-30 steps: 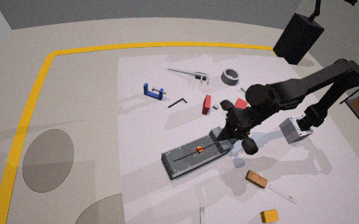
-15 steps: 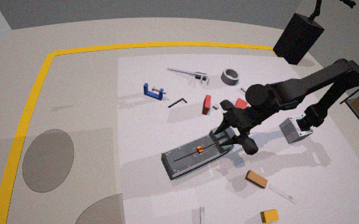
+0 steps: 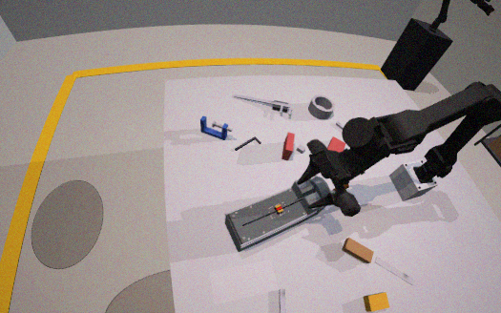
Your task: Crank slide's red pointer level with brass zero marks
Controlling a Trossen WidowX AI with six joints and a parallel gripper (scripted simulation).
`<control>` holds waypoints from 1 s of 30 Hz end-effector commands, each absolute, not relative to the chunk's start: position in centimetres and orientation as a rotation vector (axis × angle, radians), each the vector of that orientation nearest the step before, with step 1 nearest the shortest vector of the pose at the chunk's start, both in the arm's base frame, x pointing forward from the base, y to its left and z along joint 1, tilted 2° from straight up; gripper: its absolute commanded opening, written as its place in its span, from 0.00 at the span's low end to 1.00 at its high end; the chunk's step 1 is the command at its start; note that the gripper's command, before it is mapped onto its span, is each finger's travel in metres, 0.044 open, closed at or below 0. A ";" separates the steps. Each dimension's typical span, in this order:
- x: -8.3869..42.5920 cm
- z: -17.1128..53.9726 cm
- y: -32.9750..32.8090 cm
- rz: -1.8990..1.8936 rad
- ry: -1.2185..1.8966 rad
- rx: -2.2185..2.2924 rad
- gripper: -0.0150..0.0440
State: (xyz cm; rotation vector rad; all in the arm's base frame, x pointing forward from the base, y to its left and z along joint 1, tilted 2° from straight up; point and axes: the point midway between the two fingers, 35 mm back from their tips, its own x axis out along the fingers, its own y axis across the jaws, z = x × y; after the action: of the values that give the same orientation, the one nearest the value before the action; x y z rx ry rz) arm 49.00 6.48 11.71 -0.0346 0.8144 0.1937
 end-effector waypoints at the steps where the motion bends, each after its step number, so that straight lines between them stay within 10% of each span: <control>1: 49.0 11.7 6.5 0.194 0.814 -0.035 0.60; 9: 49.0 11.7 6.5 0.194 0.814 -0.035 0.25; 30: 49.0 11.7 6.5 0.194 0.814 -0.034 0.25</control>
State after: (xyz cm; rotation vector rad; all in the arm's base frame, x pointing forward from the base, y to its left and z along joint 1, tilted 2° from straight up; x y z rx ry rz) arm 49.00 6.49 11.71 -0.0341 0.8144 0.1943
